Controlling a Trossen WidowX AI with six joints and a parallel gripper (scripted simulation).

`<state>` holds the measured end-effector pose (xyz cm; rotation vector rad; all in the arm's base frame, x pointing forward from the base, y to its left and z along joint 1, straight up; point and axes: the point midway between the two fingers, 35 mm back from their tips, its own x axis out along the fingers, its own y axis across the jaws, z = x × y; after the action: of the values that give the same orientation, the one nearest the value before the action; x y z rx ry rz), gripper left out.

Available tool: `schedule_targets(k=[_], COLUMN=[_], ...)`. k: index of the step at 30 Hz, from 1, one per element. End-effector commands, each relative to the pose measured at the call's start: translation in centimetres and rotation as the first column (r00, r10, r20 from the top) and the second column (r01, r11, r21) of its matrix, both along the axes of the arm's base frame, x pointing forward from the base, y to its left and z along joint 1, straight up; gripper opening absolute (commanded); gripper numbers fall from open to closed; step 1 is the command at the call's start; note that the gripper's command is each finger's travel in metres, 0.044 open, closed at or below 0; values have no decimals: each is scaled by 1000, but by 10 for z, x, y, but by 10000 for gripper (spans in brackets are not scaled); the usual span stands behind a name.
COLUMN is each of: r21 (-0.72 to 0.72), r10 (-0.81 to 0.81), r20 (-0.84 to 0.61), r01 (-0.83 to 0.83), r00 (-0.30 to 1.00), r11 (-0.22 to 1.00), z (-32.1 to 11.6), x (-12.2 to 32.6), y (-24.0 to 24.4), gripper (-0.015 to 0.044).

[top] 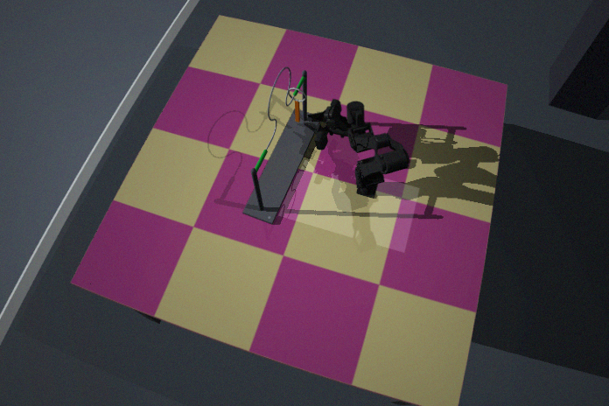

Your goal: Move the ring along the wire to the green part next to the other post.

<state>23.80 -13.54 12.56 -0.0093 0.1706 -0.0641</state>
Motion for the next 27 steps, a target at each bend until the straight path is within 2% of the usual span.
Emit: schedule_targets(k=[1,27], r21=[1,0], r10=[-3,-4], r20=[3,6], r01=[3,4], r00=[1000,1000], r11=[1000,1000], z=[2,-4], x=[6,45], y=[-3,-6], gripper=[160,160])
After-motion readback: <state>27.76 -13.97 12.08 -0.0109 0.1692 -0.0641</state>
